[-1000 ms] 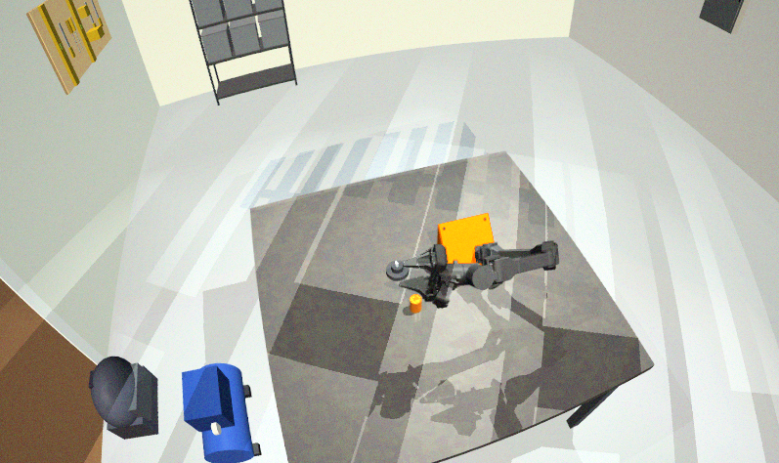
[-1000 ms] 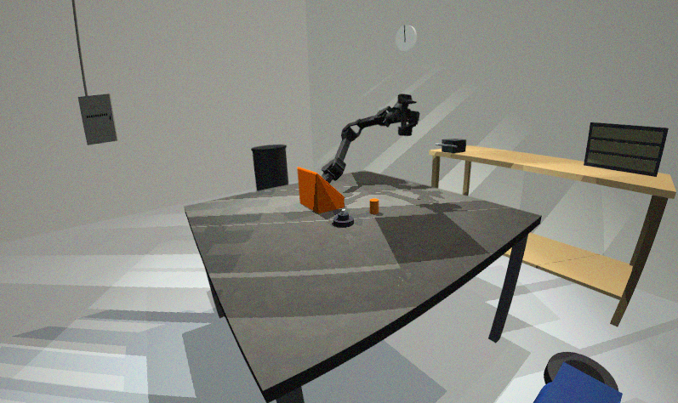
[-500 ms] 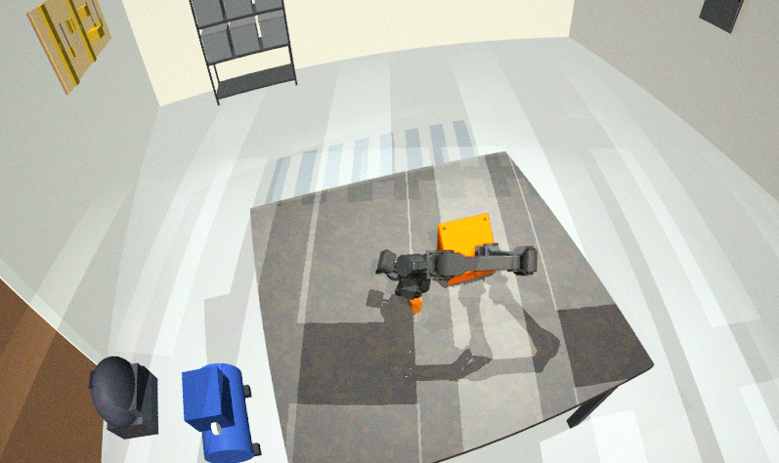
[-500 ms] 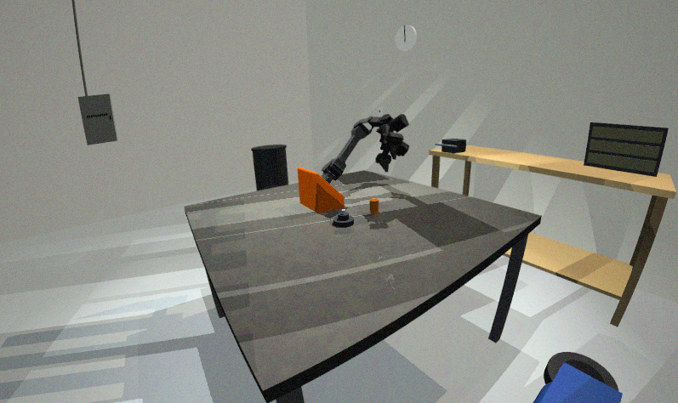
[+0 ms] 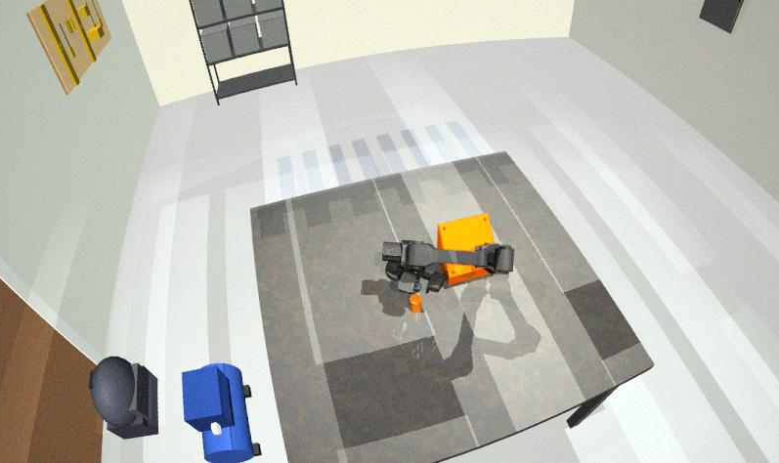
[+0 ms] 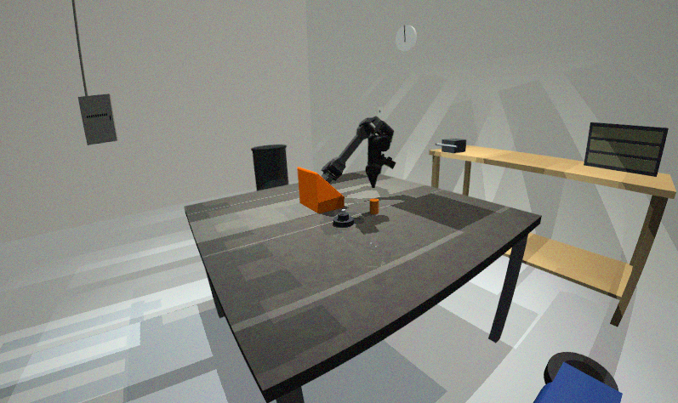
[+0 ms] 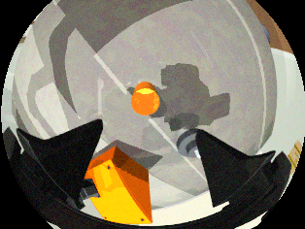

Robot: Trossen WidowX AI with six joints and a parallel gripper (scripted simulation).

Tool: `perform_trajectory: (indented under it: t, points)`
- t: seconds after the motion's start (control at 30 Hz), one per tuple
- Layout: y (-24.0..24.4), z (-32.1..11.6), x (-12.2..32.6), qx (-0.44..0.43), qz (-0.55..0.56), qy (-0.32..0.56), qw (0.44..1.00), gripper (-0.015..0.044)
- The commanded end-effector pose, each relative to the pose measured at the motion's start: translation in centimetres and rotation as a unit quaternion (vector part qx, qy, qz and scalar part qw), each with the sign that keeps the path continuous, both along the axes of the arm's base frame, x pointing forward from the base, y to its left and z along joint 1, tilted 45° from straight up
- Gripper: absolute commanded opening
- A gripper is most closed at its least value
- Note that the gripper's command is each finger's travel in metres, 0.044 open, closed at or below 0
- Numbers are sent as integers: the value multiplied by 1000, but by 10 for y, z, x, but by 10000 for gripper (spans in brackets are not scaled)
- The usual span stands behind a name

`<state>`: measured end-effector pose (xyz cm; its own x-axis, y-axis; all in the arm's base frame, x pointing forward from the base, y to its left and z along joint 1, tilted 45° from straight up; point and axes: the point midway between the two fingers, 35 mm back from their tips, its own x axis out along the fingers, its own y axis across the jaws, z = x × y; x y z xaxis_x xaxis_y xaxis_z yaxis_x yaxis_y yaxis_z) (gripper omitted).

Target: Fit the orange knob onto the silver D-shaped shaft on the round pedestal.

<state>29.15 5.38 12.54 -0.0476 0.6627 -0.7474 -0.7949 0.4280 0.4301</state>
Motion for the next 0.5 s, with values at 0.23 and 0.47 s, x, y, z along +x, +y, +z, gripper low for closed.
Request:
perform_trajectory:
  t: [0.23, 0.47]
  points:
    - [22, -19, -6, 22, -2, 21, 1000, 440]
    - [34, -32, -7, 22, -2, 21, 1000, 440]
